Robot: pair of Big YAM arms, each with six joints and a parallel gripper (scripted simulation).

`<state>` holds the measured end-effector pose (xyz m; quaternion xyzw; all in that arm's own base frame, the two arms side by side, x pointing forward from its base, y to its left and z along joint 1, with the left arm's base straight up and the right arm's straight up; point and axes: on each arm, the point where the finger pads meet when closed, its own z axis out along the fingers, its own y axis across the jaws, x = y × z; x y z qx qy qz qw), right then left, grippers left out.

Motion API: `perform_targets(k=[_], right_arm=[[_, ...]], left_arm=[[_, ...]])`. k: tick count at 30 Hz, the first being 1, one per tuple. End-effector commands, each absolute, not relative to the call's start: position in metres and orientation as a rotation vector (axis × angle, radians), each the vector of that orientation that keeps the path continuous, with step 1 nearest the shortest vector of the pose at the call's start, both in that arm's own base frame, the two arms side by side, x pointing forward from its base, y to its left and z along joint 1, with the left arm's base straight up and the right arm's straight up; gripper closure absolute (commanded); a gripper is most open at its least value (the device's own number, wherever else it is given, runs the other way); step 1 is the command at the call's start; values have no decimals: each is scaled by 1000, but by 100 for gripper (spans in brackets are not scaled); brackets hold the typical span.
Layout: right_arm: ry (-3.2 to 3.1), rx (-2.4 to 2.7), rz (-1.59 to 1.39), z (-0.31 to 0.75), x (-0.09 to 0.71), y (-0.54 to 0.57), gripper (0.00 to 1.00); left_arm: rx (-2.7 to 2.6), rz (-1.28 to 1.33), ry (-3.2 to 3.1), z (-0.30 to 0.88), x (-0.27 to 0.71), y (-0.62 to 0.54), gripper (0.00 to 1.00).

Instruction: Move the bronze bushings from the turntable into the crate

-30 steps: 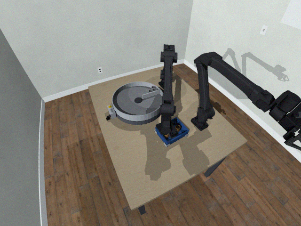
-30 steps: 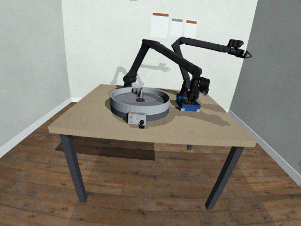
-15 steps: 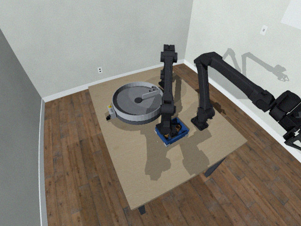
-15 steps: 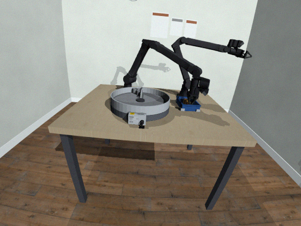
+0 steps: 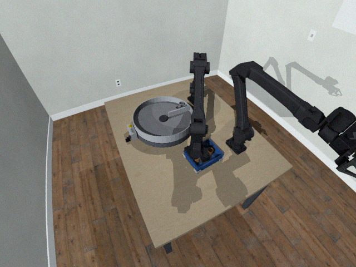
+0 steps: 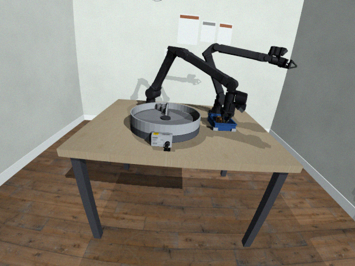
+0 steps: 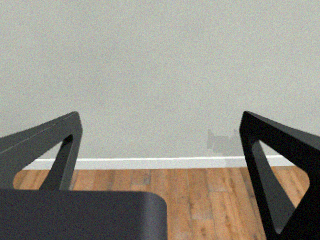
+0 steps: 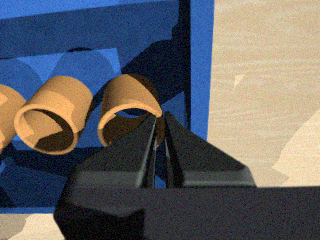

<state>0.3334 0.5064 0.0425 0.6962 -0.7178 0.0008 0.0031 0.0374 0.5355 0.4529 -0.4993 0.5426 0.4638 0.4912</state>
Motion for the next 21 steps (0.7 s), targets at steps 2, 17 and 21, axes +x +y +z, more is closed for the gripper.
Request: perform_targets(k=[2,17,21], right_arm=[[-2281,2210,-9,53,338,519,100],[-2279,2210,-8,52,336,518,100],[-2279,2210,-8,52,336,518,100]], left_arm=[[-1162,1162,1238,501,35,544,0],[-1162,1162,1238,501,35,544,0],[-1162,1162,1238,501,35,544,0]])
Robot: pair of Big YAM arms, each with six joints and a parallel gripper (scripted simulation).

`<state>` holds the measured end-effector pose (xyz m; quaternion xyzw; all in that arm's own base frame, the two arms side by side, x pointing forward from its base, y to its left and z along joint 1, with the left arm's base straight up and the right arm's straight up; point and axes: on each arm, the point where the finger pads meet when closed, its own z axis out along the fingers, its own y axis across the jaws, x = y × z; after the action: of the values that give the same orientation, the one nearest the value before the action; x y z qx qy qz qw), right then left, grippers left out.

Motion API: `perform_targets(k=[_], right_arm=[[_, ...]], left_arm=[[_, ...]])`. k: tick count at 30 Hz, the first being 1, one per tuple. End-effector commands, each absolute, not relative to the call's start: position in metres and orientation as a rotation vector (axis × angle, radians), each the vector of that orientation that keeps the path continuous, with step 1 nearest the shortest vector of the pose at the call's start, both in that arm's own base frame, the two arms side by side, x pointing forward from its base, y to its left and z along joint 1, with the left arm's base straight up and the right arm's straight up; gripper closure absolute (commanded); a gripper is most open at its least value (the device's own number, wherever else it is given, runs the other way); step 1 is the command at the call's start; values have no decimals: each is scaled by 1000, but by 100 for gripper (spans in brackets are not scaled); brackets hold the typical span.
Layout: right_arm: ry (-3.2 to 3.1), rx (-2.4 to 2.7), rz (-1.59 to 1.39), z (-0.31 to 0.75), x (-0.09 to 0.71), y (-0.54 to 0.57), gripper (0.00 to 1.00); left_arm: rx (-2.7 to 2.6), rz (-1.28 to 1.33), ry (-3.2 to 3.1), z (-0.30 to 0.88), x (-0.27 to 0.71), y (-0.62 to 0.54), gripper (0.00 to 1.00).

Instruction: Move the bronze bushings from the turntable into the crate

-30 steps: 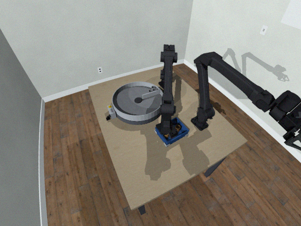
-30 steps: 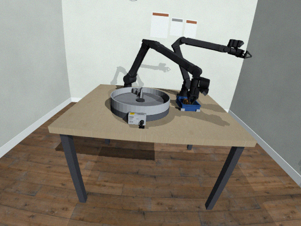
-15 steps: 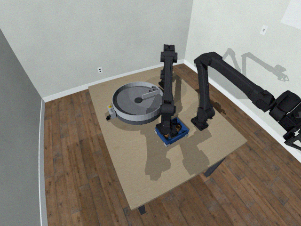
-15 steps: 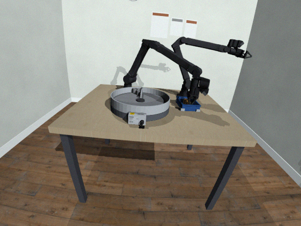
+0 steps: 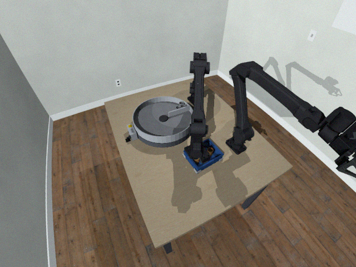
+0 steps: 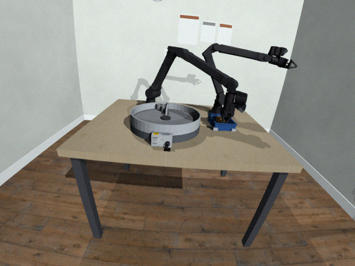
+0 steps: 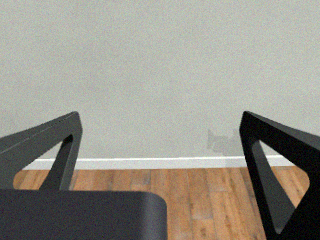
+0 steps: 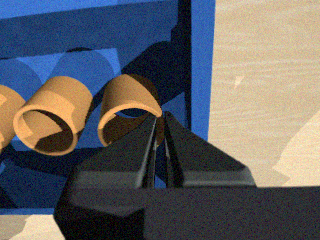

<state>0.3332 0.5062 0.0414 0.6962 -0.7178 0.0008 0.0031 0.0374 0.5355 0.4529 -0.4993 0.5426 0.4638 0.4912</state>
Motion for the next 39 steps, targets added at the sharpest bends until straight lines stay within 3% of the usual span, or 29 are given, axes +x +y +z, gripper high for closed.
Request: perform_targets(k=[1,27,28,39], right_arm=[[-2279,2210,-8,52,336,518,100],[-2279,2210,-8,52,336,518,100],[-2279,2210,-8,52,336,518,86],[-2278,2211,-9,52,336,518,86]], left_arm=[[-1162,1162,1238,501,35,544,0],[-1162,1162,1238,501,35,544,0],[-1162,1162,1238,501,35,544,0],[-1162,1162,1238,501,35,544,0]])
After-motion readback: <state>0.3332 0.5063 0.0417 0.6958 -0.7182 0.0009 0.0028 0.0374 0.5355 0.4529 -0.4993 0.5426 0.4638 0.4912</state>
